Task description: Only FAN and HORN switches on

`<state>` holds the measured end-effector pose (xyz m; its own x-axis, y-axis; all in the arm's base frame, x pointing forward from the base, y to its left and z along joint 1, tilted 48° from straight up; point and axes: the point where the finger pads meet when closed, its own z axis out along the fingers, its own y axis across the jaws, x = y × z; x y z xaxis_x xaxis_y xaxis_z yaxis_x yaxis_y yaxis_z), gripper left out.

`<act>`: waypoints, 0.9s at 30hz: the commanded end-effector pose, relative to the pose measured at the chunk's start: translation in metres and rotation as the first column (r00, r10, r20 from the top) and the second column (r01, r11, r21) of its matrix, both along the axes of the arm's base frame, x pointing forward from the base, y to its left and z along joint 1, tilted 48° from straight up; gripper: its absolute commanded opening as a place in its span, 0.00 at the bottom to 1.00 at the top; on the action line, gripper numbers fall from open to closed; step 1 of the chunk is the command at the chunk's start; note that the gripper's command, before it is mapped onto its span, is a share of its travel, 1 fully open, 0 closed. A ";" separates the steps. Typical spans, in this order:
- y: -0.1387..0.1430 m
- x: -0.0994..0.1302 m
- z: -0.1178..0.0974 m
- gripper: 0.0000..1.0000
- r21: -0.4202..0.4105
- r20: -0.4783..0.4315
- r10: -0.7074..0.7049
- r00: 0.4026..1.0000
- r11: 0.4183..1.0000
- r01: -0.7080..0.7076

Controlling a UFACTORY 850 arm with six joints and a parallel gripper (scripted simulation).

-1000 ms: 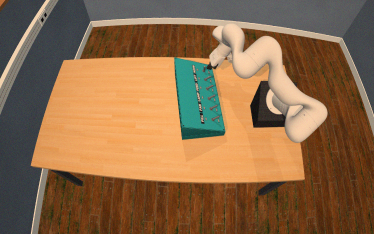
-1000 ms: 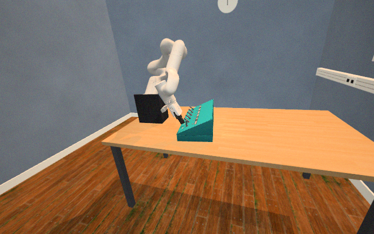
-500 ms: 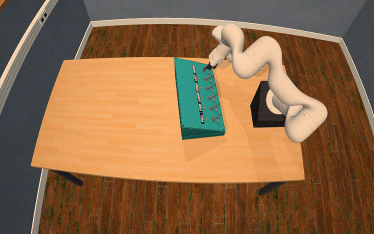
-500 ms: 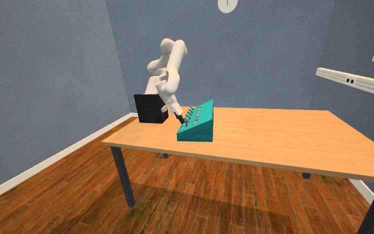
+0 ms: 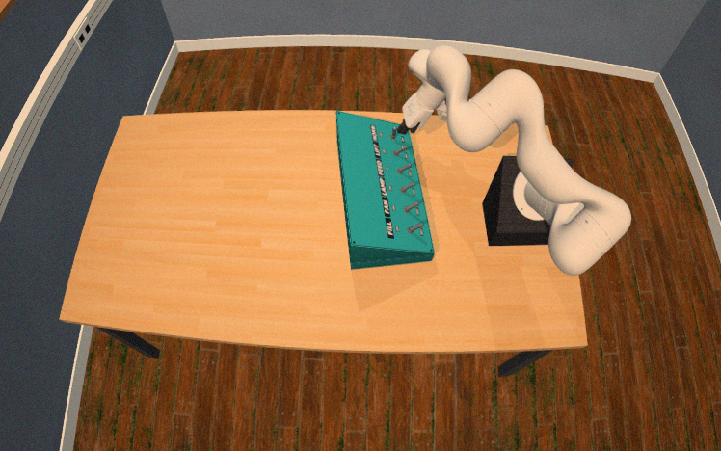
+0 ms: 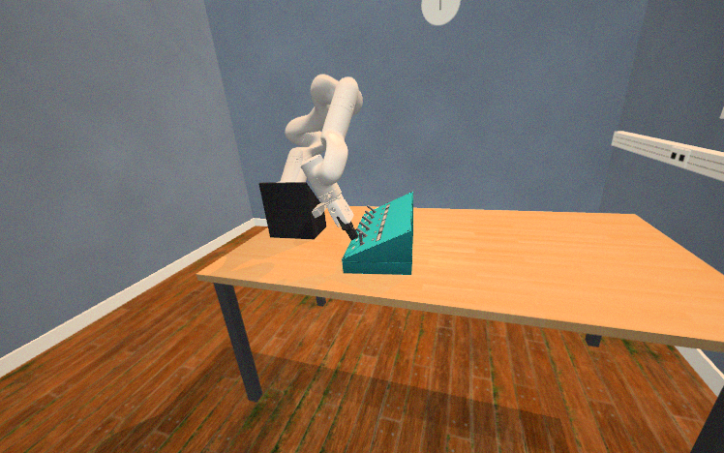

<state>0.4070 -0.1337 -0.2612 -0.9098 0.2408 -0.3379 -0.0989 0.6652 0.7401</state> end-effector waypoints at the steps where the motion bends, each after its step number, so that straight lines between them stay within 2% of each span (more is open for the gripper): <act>1: -0.001 0.001 0.000 0.00 -0.001 0.001 -0.001 1.000 1.000 0.001; 19: 0.001 -0.012 -0.003 0.00 -0.001 0.001 -0.001 1.000 1.000 0.001; 27: -0.021 -0.024 0.015 0.00 -0.001 0.001 -0.001 1.000 1.000 0.001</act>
